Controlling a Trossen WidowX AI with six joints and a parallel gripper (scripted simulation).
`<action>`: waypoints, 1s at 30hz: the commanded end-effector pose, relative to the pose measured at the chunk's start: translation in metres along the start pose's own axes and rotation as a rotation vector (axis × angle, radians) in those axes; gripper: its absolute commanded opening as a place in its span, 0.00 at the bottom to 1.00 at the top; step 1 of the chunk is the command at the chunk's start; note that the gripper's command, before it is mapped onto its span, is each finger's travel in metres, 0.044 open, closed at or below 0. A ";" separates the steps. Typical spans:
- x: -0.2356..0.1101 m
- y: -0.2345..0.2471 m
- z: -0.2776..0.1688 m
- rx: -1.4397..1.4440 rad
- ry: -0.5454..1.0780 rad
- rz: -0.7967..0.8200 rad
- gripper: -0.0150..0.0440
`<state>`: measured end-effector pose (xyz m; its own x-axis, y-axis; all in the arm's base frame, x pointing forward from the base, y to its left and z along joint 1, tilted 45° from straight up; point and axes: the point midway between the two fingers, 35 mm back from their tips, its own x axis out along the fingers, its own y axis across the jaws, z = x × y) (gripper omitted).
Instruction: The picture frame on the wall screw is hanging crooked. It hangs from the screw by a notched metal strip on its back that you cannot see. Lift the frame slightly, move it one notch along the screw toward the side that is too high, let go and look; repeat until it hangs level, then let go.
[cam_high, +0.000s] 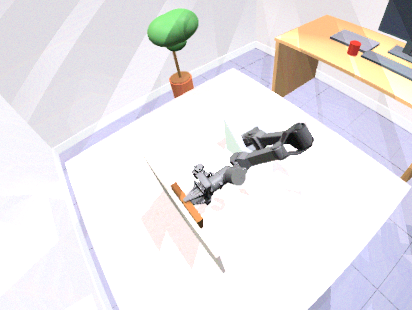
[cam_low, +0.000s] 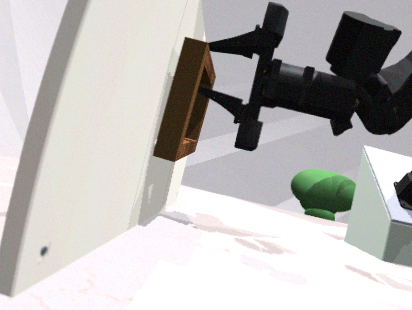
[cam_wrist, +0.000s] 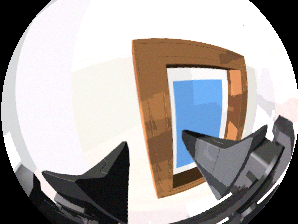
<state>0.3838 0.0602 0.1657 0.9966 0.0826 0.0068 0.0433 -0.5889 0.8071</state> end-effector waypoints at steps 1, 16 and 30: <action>0.000 0.000 -0.001 0.005 0.006 -0.003 0.69; 0.000 0.000 -0.001 0.005 0.006 -0.003 0.69; 0.000 -0.001 -0.002 0.005 0.006 -0.003 0.64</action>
<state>0.3839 0.0611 0.1659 0.9964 0.0849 0.0075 0.0441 -0.5889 0.8070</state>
